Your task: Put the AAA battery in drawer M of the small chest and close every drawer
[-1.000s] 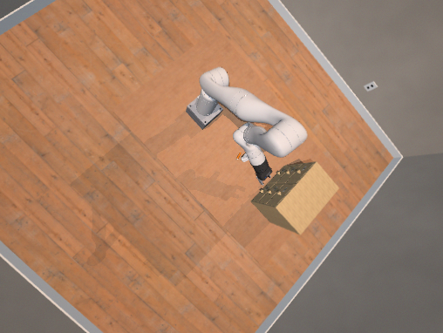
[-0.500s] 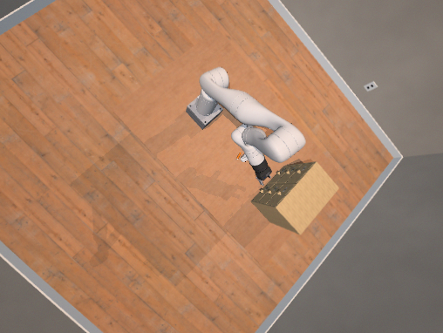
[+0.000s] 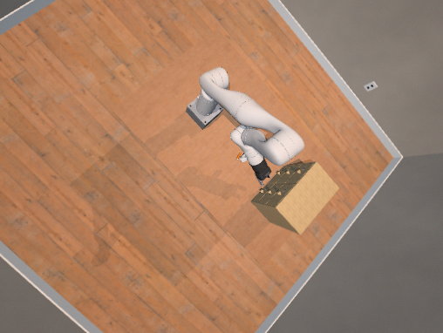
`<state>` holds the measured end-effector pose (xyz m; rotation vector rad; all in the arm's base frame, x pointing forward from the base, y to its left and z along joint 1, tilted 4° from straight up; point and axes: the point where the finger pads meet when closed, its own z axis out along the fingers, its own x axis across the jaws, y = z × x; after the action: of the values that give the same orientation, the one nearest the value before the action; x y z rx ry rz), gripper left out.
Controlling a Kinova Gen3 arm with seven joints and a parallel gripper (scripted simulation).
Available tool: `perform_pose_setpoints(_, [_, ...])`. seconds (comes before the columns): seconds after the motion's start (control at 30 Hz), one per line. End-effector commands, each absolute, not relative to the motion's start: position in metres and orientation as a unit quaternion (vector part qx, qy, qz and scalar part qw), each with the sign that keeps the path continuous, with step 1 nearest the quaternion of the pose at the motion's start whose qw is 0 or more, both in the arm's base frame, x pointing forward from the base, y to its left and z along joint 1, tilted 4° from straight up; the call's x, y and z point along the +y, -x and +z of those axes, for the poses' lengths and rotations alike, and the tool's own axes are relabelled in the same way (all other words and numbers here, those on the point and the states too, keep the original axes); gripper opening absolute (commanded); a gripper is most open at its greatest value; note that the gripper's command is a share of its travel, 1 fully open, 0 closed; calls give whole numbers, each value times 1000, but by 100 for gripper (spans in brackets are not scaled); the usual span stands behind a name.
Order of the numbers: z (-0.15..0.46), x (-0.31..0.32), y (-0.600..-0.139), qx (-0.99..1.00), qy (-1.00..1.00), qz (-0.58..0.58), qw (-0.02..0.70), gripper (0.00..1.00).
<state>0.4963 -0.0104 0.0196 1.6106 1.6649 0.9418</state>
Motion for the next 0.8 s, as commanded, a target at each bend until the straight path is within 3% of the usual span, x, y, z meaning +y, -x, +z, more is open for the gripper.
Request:
perform_pose_setpoints(0.0, [18,-10,-495,632,-612,358,315,100])
perform_pose_setpoints(0.77, [17,-10,-496,630,-610,360,317,100])
